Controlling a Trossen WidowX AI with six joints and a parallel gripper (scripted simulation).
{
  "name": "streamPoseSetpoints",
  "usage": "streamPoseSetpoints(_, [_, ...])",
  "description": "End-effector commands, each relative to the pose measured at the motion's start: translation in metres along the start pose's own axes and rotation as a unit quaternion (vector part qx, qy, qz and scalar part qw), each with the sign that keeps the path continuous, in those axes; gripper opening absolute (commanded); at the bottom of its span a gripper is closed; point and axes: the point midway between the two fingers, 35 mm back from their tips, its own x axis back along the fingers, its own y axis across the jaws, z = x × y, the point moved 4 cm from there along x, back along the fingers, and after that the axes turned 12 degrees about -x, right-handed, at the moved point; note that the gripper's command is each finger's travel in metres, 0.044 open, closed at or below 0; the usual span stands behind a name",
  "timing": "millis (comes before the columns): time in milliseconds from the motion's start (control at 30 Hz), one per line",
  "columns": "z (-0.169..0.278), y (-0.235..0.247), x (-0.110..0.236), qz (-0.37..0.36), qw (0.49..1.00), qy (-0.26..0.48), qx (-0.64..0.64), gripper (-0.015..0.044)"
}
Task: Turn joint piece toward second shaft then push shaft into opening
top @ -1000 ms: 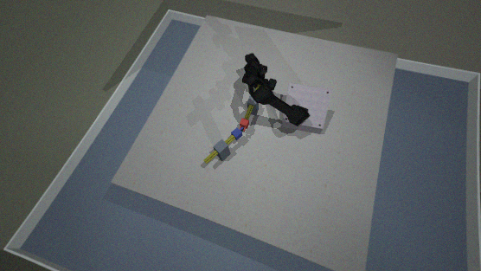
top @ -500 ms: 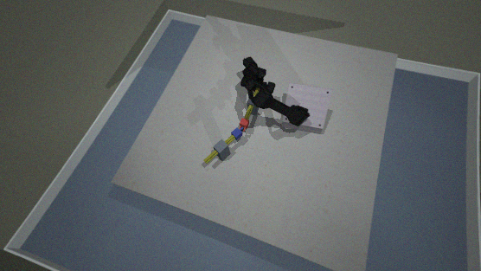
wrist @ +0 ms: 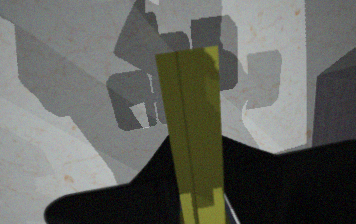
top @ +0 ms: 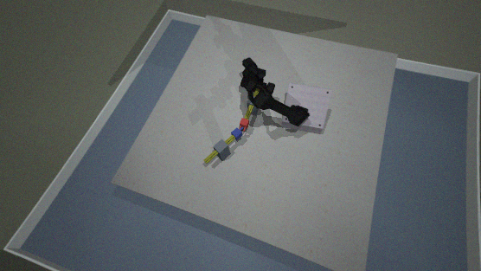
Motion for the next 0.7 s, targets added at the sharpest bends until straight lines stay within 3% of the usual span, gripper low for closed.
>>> streamPoseSetpoints(0, [0.0002,0.0001,0.0,0.001,1.0,0.0,0.001,0.0052])
streamPoseSetpoints(200, [0.0002,0.0001,0.0,0.001,1.0,0.0,0.001,0.0067])
streamPoseSetpoints(667, [0.0002,0.0001,0.0,0.001,1.0,0.0,0.001,0.0434])
